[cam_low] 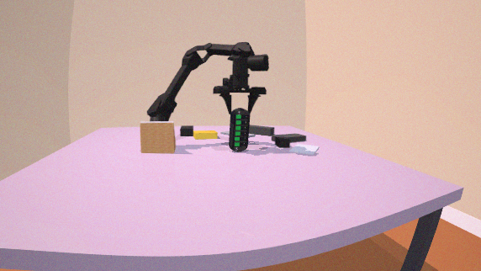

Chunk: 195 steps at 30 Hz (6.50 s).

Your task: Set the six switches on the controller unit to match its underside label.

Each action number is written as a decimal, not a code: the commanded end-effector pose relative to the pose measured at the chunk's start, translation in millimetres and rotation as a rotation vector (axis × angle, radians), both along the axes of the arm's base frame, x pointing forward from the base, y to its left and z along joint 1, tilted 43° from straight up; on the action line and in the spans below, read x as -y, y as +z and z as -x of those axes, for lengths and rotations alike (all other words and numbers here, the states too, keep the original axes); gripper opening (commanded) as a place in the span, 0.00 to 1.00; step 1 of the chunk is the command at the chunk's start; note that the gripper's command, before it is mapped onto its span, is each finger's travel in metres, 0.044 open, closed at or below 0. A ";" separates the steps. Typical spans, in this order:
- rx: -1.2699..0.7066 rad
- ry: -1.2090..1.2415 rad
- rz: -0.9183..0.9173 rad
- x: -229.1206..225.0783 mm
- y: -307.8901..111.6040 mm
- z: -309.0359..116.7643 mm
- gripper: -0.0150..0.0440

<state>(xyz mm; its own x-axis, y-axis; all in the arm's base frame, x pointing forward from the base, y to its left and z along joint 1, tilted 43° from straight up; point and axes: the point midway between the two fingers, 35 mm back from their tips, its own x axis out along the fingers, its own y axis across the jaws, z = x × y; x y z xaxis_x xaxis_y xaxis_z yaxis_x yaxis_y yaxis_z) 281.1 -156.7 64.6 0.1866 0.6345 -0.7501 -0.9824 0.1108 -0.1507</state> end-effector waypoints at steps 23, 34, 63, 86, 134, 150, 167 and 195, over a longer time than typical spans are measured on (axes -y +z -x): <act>-0.008 0.005 -0.022 -24.1 11.0 0.0 0.83; -0.008 0.005 -0.023 -31.6 15.9 -0.2 0.83; -0.008 0.005 -0.024 -52.3 27.2 -0.9 0.83; -0.008 0.005 -0.025 -69.2 34.4 -1.9 0.83; -0.008 0.005 -0.027 -105.5 43.4 -4.7 0.83; -0.007 0.005 -0.027 -117.8 44.3 -6.0 0.83; -0.007 0.005 -0.028 -130.8 44.1 -7.5 0.83; -0.006 0.005 -0.029 -152.0 40.8 -10.4 0.83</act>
<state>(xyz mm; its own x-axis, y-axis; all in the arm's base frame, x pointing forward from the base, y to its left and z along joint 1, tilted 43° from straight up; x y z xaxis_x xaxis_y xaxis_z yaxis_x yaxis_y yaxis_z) 295.3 -5.6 112.1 0.1934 0.6652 -0.7211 -0.9807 0.1087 -0.1628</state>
